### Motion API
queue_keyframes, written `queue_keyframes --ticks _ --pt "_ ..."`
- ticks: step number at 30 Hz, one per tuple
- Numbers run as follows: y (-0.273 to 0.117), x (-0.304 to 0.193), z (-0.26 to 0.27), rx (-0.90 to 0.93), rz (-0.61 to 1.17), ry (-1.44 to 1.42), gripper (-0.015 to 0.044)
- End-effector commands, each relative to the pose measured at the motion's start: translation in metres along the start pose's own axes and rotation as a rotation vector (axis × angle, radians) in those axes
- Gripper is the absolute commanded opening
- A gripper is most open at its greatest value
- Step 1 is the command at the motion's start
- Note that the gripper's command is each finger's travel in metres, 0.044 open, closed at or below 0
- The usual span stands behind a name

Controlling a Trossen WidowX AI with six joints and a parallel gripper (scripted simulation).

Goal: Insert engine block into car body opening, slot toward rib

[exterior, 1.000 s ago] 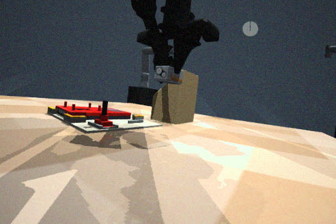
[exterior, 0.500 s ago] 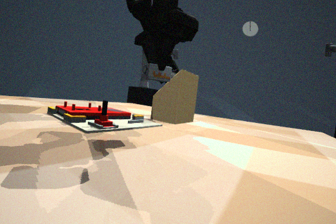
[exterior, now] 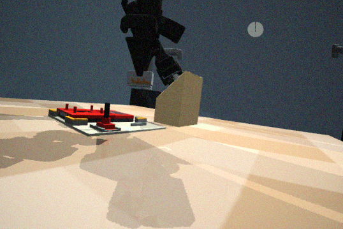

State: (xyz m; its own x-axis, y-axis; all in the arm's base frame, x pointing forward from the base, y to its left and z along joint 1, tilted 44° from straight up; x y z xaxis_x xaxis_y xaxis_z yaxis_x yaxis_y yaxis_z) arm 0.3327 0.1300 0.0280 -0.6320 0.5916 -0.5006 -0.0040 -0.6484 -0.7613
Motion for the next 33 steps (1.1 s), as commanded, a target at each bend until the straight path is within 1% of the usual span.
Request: queue_keyframes --ticks 1,33 --pt "0.002 -0.010 0.005 -0.002 -0.004 0.120 0.0000" --pt "0.027 -0.088 0.046 -0.019 0.008 1.218 0.0000"
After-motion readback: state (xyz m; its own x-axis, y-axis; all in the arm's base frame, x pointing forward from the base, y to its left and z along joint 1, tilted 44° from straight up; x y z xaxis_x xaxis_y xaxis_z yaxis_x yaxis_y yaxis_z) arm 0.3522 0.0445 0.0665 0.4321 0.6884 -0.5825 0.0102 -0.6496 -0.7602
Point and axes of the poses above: the point midway between the two fingers, 35 mm back from their tips, its own y axis out along the fingers, its own z axis across the jaws, x = y × z, the point moved 7 cm from there along -y, back along the fingers, and after that the axes turned 8 degrees about -y, right-handed, at the moved point
